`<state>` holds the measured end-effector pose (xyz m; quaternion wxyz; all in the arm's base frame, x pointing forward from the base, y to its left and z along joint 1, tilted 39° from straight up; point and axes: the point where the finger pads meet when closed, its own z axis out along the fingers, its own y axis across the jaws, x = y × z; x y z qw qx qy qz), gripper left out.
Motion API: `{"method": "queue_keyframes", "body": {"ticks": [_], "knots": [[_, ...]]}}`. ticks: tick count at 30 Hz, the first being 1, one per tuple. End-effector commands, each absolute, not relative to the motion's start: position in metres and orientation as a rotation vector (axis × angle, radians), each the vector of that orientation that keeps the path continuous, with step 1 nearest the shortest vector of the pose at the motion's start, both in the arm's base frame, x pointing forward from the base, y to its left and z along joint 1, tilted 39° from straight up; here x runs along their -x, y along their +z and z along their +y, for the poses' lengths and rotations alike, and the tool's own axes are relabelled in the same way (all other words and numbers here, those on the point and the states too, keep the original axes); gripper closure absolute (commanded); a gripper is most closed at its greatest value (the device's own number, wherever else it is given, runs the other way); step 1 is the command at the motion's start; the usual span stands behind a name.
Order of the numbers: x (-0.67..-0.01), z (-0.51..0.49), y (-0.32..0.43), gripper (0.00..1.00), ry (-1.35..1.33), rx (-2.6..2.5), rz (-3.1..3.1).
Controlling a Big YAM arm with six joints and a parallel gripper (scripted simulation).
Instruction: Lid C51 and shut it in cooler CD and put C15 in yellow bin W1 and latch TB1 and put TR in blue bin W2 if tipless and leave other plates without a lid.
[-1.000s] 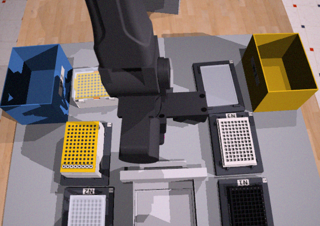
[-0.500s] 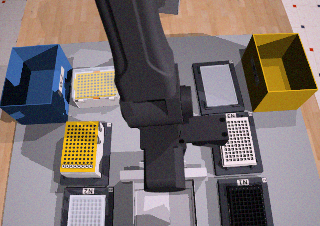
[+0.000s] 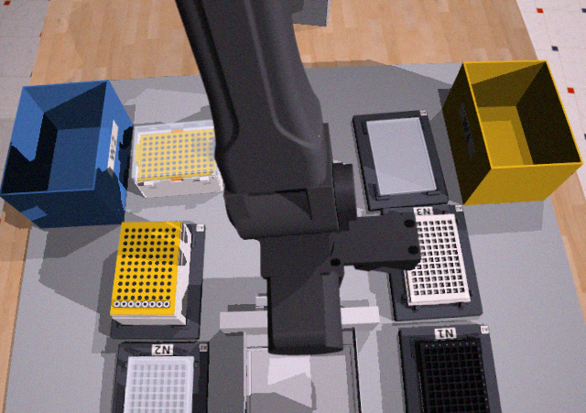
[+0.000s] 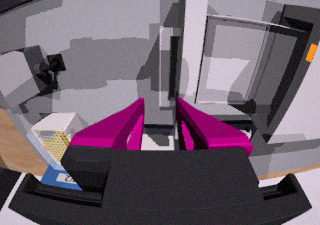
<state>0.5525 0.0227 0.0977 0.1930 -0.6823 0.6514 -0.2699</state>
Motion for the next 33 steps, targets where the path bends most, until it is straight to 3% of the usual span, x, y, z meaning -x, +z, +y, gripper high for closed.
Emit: {"method": "queue_keyframes", "body": {"ticks": [1,33], "knots": [[-0.569,0.018,0.108,0.70,-0.779,1.862,1.828],[-0.592,0.018,0.087,0.70,-0.795,1.877,1.795]]}}
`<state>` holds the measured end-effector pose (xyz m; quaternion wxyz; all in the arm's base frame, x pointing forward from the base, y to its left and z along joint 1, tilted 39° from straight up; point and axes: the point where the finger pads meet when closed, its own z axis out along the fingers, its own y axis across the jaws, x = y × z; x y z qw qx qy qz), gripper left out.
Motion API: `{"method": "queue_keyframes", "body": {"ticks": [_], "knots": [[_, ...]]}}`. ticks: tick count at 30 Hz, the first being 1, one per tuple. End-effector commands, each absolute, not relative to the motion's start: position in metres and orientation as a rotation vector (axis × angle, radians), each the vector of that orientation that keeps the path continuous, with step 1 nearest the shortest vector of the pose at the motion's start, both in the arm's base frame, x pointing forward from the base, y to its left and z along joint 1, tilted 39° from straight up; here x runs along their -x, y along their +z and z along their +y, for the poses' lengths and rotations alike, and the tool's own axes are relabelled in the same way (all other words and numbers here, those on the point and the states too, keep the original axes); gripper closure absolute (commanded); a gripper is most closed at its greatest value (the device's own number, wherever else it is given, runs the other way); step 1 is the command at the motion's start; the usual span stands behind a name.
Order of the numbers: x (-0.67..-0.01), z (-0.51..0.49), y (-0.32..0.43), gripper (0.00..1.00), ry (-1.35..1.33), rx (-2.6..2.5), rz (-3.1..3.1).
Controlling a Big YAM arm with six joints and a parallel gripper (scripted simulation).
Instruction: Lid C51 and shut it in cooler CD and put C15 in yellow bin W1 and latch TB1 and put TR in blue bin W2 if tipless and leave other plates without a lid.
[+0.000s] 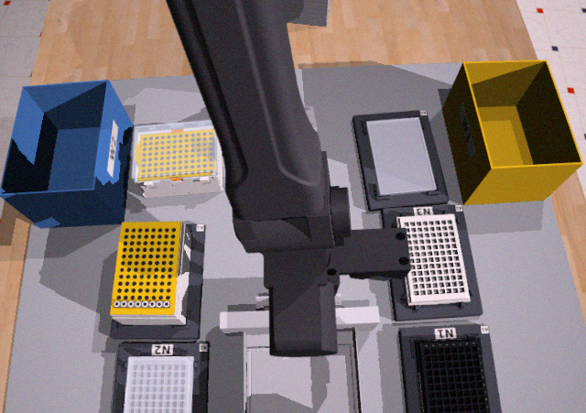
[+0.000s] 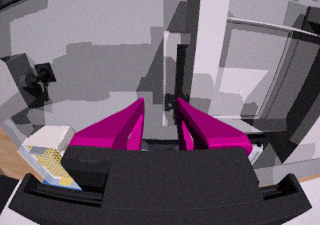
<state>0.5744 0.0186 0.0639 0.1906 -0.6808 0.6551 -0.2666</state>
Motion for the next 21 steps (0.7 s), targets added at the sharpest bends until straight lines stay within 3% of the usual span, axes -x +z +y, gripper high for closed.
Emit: {"method": "queue_keyframes", "body": {"ticks": [1,16,21], "knots": [[-0.592,0.016,0.075,0.70,-0.782,1.891,1.808],[-0.605,0.017,0.085,0.70,-0.811,1.863,1.782],[-0.606,0.013,0.055,0.70,-0.781,1.891,1.812]]}}
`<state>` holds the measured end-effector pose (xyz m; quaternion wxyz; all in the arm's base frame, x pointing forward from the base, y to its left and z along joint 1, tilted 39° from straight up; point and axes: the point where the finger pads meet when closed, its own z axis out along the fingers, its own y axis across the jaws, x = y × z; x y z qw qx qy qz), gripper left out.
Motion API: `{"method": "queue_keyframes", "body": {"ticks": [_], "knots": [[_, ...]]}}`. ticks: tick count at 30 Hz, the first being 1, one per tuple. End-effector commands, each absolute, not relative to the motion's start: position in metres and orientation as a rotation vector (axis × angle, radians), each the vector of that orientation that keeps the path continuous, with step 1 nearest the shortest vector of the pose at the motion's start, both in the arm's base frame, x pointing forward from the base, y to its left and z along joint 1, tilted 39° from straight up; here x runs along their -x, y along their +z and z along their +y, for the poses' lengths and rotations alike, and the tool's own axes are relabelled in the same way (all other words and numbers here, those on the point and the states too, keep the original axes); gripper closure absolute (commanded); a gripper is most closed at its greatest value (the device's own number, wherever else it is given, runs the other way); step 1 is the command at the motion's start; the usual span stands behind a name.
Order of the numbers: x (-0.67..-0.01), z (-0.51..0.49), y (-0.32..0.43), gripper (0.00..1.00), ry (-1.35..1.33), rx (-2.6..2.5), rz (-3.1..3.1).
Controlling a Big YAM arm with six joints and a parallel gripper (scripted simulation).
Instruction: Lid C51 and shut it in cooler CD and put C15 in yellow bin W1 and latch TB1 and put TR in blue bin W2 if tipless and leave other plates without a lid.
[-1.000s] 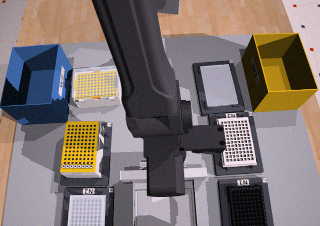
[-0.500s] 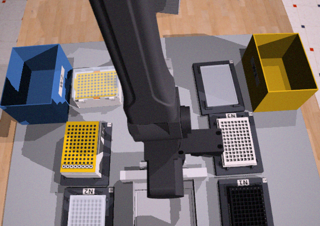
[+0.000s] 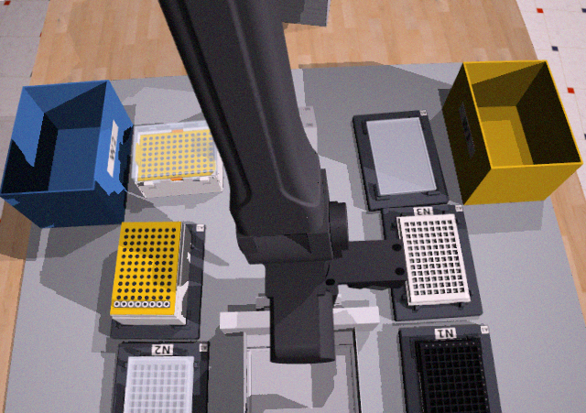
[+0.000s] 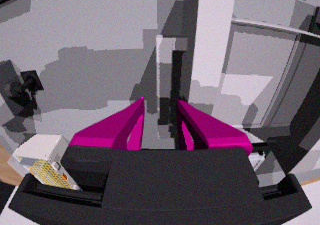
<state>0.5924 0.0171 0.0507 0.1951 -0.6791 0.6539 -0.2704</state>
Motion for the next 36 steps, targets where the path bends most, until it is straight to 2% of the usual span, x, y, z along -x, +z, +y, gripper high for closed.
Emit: {"method": "queue_keyframes", "body": {"ticks": [1,11,12,14,36], "knots": [[-0.607,0.012,0.054,0.70,-0.781,1.890,1.813],[-0.613,0.011,0.045,0.70,-0.781,1.891,1.813],[-0.617,0.012,0.069,0.70,-0.812,1.861,1.788],[-0.616,0.010,0.042,0.70,-0.781,1.890,1.816],[-0.618,0.009,0.039,0.70,-0.782,1.890,1.816]]}}
